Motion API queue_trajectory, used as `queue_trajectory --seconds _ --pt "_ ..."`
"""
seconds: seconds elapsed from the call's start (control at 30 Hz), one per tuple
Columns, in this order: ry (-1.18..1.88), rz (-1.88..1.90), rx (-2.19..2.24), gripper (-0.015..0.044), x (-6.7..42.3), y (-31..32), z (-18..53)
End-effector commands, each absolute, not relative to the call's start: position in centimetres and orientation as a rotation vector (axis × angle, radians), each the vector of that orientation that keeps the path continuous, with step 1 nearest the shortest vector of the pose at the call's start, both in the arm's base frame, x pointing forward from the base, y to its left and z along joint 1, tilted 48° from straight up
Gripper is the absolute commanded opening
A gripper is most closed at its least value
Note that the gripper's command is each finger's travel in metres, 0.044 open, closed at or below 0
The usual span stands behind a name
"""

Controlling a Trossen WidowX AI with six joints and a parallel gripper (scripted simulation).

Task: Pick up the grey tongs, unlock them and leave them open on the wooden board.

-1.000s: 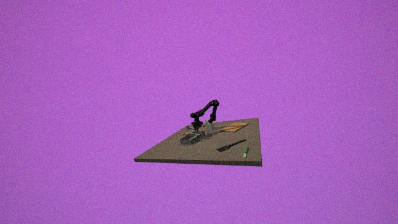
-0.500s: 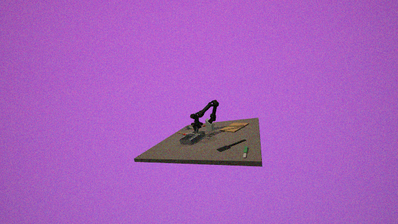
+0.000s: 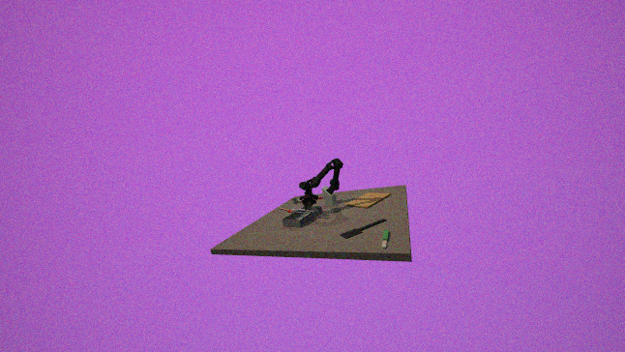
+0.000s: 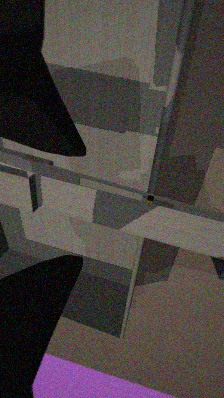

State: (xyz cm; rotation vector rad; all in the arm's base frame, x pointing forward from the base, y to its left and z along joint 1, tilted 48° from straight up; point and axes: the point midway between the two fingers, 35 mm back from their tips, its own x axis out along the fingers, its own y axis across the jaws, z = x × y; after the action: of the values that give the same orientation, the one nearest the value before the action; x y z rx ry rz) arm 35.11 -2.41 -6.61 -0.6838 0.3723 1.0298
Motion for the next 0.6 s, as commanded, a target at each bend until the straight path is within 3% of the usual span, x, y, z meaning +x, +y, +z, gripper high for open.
queue_trajectory --seconds 0.0,0.57 --pt "0.379 1.031 -0.679 0.0260 35.4 -1.9 -7.3" --pt "0.373 1.030 -0.676 0.0260 36.6 0.2 -8.8"
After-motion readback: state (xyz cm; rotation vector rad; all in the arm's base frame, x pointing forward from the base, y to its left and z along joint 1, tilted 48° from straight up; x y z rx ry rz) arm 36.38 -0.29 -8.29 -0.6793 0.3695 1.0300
